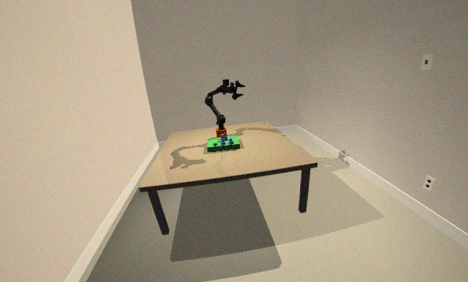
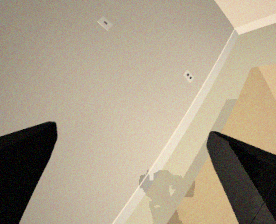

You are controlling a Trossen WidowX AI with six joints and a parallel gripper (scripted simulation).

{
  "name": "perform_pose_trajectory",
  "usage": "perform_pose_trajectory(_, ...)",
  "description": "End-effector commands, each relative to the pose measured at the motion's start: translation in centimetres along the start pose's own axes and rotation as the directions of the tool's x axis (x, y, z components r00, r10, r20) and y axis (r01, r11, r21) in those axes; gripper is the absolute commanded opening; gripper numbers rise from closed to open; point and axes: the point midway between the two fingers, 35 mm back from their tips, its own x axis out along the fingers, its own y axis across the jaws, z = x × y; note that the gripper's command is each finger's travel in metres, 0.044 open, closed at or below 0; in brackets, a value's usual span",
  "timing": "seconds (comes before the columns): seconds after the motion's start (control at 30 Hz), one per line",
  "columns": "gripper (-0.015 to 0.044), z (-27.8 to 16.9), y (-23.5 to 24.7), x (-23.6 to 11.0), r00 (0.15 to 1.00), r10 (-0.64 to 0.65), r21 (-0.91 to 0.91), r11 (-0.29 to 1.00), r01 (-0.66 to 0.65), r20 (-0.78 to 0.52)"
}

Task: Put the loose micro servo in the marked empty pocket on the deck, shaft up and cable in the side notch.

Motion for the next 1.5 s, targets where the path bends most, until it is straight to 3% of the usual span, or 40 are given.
perform_pose_trajectory(0.0,0.0440,0.1,-2.8,0.8,0.995,-0.098,0.103,0.990,0.098,-0.003)
perform_pose_trajectory(0.37,0.0440,0.2,-10.0,1.6,0.942,-0.335,0.367,0.873,0.320,-0.024)
perform_pose_trajectory(0.8,0.0440,-0.3,-18.0,0.5,0.815,-0.573,0.639,0.596,0.487,-0.086)
perform_pose_trajectory(1.13,0.0440,-1.2,-23.6,-1.6,0.677,-0.718,0.795,0.314,0.519,-0.158)
perform_pose_trajectory(1.47,0.0440,-2.6,-28.2,-4.4,0.527,-0.812,0.891,0.017,0.454,-0.252)
